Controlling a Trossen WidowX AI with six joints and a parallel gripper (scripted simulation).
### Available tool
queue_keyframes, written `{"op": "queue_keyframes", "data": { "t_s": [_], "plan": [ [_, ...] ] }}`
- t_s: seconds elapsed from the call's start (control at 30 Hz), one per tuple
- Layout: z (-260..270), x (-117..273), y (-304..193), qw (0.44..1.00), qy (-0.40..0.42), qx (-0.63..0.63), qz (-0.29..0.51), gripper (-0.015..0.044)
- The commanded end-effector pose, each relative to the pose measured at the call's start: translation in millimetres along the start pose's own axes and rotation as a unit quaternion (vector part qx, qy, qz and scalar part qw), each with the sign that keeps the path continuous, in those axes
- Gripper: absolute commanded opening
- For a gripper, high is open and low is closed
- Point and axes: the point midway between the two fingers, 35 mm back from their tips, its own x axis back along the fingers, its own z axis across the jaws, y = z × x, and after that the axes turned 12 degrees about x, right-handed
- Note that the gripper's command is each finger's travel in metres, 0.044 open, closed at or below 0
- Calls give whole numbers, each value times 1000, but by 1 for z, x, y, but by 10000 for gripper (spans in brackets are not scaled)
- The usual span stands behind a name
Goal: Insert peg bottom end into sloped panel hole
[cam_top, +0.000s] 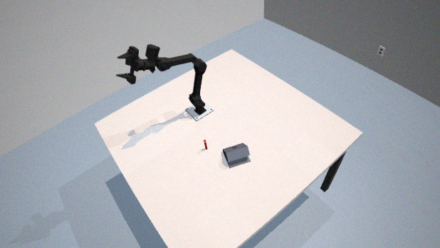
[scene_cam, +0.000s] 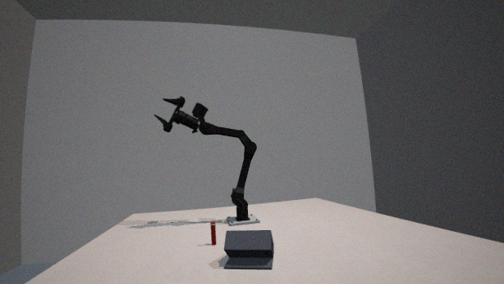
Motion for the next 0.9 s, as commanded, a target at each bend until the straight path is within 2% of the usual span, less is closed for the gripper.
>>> {"op": "queue_keyframes", "data": {
  "t_s": [0.0, 0.33, 0.87],
  "plan": [
    [-20, -7, -19, 999, -28, 9, 23, 440],
    [-57, -10, -64, 992, -90, 39, 84, 440],
    [-123, 7, -162, 947, -184, 118, 233, 440]
  ]
}}
